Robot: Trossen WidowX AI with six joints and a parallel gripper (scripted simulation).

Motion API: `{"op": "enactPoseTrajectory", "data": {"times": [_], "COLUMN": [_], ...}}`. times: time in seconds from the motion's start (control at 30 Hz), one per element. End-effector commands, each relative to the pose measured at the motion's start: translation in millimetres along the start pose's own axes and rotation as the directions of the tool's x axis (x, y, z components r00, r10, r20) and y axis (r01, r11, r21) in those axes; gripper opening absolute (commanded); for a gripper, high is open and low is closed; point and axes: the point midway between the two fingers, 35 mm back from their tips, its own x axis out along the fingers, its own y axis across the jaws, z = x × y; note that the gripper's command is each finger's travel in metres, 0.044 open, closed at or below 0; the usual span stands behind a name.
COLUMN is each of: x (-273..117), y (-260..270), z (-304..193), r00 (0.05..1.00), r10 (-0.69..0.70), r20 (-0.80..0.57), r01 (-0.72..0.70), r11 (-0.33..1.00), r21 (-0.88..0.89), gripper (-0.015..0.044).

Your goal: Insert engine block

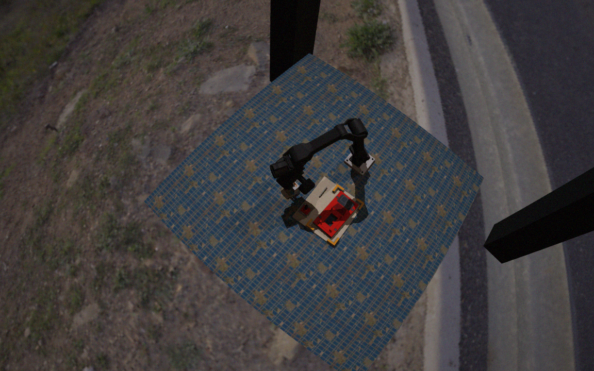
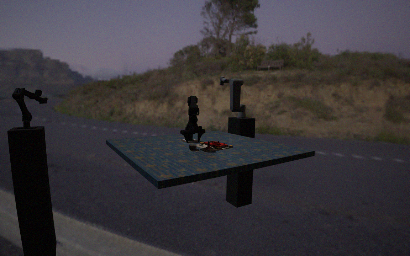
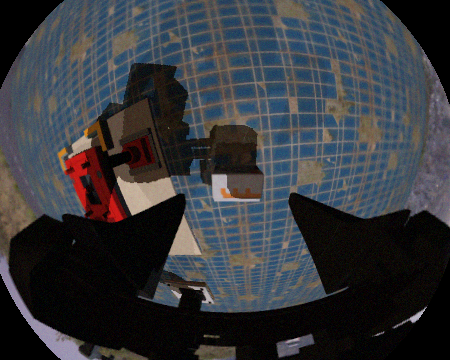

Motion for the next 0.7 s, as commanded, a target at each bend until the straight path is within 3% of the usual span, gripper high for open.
{"op": "enactPoseTrajectory", "data": {"times": [0.0, 0.67], "x": [6.5, 38.9], "y": [-0.8, -0.9], "z": [-0.8, -1.1], "r00": [1.000, 1.000], "r10": [-0.002, -0.002], "r20": [-0.012, -0.012], "r01": [0.003, 0.002], "r11": [1.000, 1.000], "r21": [0.006, 0.006], "gripper": [0.0440, 0.0440]}}
